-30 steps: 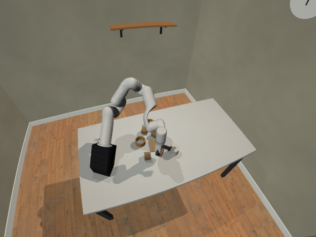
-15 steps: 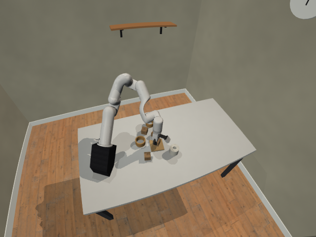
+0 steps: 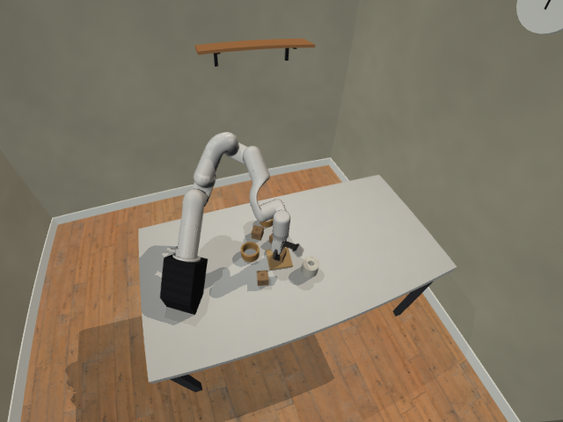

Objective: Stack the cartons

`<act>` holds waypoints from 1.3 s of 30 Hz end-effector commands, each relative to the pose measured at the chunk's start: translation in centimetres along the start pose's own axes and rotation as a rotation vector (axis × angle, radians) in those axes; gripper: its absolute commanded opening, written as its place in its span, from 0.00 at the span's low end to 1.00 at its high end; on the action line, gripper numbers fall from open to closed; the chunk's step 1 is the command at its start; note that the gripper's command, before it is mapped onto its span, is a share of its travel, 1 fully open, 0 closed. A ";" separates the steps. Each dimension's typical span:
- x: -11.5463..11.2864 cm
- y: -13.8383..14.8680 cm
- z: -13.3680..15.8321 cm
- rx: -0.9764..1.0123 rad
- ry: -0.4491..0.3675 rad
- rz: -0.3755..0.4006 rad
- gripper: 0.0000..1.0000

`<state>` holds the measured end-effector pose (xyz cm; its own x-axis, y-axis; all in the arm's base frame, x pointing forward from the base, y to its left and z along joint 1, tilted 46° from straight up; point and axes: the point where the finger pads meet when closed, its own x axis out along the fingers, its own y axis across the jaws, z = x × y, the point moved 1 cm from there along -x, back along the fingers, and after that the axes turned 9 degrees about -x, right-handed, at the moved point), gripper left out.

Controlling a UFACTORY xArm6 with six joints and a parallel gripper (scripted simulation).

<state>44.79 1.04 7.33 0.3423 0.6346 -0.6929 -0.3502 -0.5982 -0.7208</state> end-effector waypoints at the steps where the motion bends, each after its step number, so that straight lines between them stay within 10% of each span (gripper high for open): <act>1: 0.2 0.0 -0.1 -0.001 0.003 0.000 0.00; 14: 0.3 0.0 -0.1 -0.001 0.003 0.000 0.00; 15: 0.3 0.0 -0.1 -0.001 0.003 0.000 1.00; 39: 0.3 0.0 -0.1 -0.001 0.003 0.000 1.00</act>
<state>44.93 1.28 7.08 0.3425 0.6343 -0.6931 -0.3500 -0.5984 -0.7207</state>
